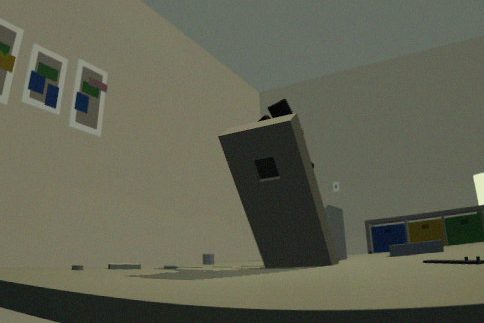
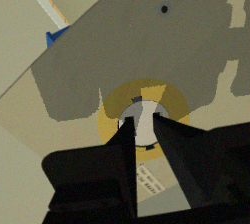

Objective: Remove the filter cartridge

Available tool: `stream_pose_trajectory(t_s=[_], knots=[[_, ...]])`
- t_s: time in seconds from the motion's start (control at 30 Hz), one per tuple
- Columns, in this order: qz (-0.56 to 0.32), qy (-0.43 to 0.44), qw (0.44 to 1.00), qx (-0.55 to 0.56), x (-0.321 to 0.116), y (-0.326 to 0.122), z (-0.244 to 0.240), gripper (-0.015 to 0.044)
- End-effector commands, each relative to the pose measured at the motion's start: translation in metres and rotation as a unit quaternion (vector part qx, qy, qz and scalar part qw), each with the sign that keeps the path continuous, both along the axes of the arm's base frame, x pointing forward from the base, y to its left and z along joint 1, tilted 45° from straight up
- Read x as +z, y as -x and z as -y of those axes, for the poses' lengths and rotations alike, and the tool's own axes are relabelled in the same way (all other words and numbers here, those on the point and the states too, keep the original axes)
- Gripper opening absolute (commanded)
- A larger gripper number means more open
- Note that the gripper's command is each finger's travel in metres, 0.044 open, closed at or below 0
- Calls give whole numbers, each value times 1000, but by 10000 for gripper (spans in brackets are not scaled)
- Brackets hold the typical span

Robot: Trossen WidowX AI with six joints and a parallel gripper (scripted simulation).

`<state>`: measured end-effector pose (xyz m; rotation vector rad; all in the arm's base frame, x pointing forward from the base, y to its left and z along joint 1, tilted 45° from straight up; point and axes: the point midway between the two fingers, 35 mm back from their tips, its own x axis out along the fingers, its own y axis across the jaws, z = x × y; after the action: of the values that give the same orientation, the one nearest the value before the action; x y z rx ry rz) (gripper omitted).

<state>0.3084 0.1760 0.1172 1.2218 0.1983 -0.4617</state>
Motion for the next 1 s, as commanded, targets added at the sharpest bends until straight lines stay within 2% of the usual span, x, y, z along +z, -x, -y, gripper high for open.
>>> stream_pose_trajectory(t_s=[0.0, 0.33, 0.63, 0.67, 0.77, 0.97], knots=[[-3, -1, 1000, 1, -2, -3, 1, 89], [-3, -1, 1000, 1, -3, -4, 1, 89], [1, 2, 1000, 1, 0, -1, 0, 28], [1, 2, 1000, 1, 0, -1, 0, 2], [0, 4, 1000, 3, -1, -1, 0, 0], [-25, 85, 995, 39, -2, -4, 1, 0]])
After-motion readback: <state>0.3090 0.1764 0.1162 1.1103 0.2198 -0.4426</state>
